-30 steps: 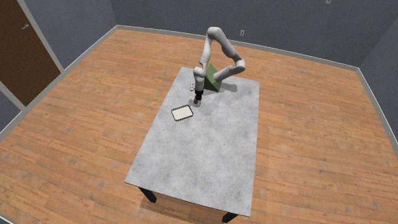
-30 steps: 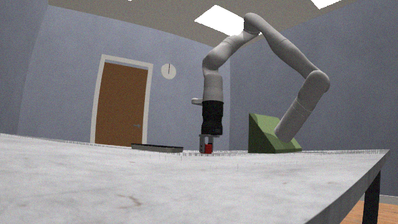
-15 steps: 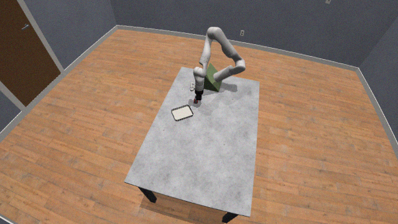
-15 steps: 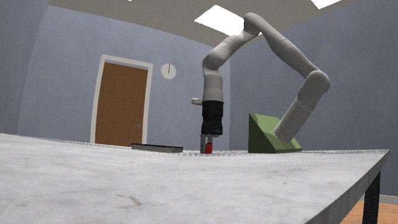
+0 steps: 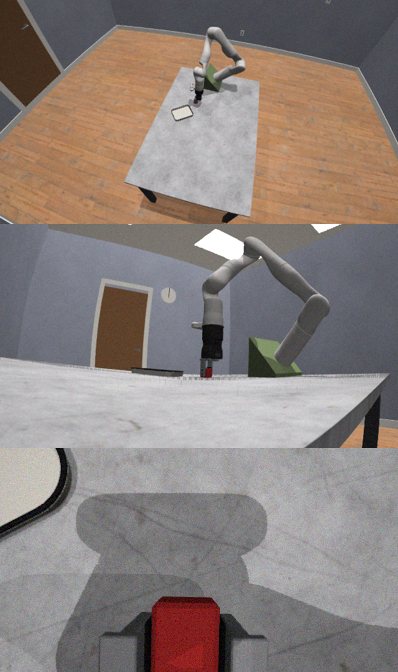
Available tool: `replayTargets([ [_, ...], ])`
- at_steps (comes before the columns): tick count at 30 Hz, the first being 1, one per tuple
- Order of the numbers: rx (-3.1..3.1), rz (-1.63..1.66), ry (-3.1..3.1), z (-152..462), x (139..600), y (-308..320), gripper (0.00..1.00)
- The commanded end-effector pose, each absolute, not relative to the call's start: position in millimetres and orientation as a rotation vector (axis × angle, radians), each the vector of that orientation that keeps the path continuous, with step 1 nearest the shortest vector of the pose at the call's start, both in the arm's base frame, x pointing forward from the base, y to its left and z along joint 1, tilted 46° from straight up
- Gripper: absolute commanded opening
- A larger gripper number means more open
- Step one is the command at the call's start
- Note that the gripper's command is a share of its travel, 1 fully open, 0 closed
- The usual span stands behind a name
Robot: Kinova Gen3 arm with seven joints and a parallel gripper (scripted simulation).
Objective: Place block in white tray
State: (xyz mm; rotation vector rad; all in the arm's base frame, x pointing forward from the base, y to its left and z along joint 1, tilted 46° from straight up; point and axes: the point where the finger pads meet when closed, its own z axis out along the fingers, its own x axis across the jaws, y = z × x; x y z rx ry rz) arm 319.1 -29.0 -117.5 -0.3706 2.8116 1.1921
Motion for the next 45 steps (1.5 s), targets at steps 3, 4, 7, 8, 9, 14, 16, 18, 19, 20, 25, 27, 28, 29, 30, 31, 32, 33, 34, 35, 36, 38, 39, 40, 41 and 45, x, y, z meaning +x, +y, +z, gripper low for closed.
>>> replayTargets([
  [3,-0.370,1.190,2.812,-117,320,-30,0.00],
  [4,-0.370,1.190,2.812,-117,320,-30,0.00],
  [7,-0.370,1.190,2.812,-116,320,-31,0.00],
  [8,-0.370,1.190,2.812,-115,320,-32,0.00],
  [9,-0.370,1.190,2.812,-114,320,-33,0.00],
  [14,-0.370,1.190,2.812,-107,320,-41,0.00],
  [16,-0.370,1.190,2.812,-107,320,-41,0.00],
  [18,-0.370,1.190,2.812,-103,320,-45,0.00],
  [19,-0.370,1.190,2.812,-101,320,-47,0.00],
  [20,-0.370,1.190,2.812,-98,320,-49,0.00],
  [25,-0.370,1.190,2.812,-88,321,-60,0.00],
  [27,-0.370,1.190,2.812,-84,321,-64,0.00],
  [28,-0.370,1.190,2.812,-82,321,-65,0.00],
  [29,-0.370,1.190,2.812,-81,321,-67,0.00],
  [30,-0.370,1.190,2.812,-80,321,-68,0.00],
  [31,-0.370,1.190,2.812,-79,321,-69,0.00],
  [32,-0.370,1.190,2.812,-79,321,-69,0.00],
  [33,-0.370,1.190,2.812,-79,321,-69,0.00],
  [34,-0.370,1.190,2.812,-78,321,-70,0.00],
  [35,-0.370,1.190,2.812,-77,321,-71,0.00],
  [36,-0.370,1.190,2.812,-76,321,-72,0.00],
  [38,-0.370,1.190,2.812,-76,321,-73,0.00],
  [39,-0.370,1.190,2.812,-75,321,-73,0.00],
  [40,-0.370,1.190,2.812,-75,321,-73,0.00],
  [41,-0.370,1.190,2.812,-75,321,-73,0.00],
  [45,-0.370,1.190,2.812,-75,321,-73,0.00],
])
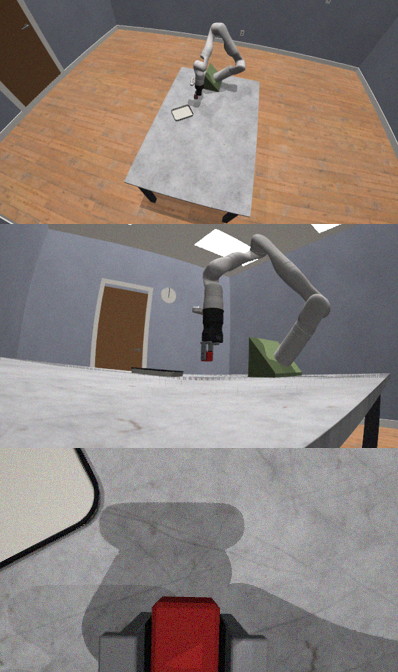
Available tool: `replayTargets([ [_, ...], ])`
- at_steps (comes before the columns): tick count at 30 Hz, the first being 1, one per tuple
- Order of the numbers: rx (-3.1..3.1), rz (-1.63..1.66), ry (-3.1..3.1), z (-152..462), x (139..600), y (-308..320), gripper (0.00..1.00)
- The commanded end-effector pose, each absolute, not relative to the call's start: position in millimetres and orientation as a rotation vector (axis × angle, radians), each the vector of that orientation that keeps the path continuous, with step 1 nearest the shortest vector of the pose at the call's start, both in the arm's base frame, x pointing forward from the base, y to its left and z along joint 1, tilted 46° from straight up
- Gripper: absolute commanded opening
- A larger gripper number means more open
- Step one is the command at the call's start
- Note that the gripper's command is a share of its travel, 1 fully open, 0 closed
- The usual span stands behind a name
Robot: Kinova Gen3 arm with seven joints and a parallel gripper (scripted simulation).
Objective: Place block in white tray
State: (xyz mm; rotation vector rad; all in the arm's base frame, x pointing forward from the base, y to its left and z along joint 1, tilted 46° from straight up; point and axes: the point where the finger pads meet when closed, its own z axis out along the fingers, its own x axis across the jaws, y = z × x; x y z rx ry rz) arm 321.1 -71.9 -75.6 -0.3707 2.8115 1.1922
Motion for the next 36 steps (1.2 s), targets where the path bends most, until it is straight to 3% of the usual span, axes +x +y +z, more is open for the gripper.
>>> replayTargets([
  [1,-0.370,1.190,2.812,-75,321,-73,0.00],
  [16,-0.370,1.189,2.812,-79,332,-76,0.00],
  [22,-0.370,1.189,2.812,-87,358,-83,0.00],
  [36,-0.370,1.189,2.812,-125,475,-114,0.00],
])
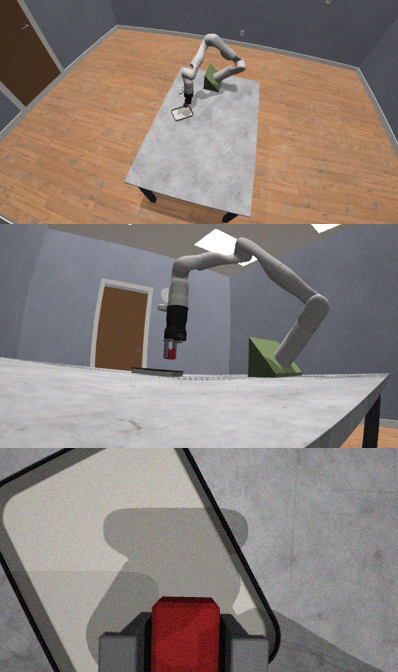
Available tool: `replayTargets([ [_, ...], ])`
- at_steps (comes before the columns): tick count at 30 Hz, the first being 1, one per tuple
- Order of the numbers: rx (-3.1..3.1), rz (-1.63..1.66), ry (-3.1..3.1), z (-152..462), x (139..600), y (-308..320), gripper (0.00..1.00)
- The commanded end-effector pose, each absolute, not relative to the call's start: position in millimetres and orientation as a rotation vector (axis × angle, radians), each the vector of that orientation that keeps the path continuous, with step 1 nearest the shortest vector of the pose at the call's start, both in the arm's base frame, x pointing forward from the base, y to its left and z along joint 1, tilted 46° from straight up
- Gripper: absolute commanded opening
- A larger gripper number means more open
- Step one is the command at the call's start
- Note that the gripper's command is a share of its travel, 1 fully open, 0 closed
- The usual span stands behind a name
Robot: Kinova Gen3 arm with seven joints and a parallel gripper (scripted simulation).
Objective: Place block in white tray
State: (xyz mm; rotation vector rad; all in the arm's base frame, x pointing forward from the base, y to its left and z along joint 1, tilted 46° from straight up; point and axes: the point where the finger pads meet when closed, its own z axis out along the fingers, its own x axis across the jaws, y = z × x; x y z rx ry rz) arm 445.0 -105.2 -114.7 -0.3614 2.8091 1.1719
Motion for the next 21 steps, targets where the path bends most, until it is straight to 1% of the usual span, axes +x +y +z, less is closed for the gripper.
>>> replayTargets([
  [1,-0.370,1.189,2.812,-126.0,478.6,-115.2,0.00],
  [7,-0.369,1.189,2.812,-128.2,485.3,-116.9,0.00],
  [21,-0.369,1.189,2.812,-128.4,485.7,-116.9,0.00],
])
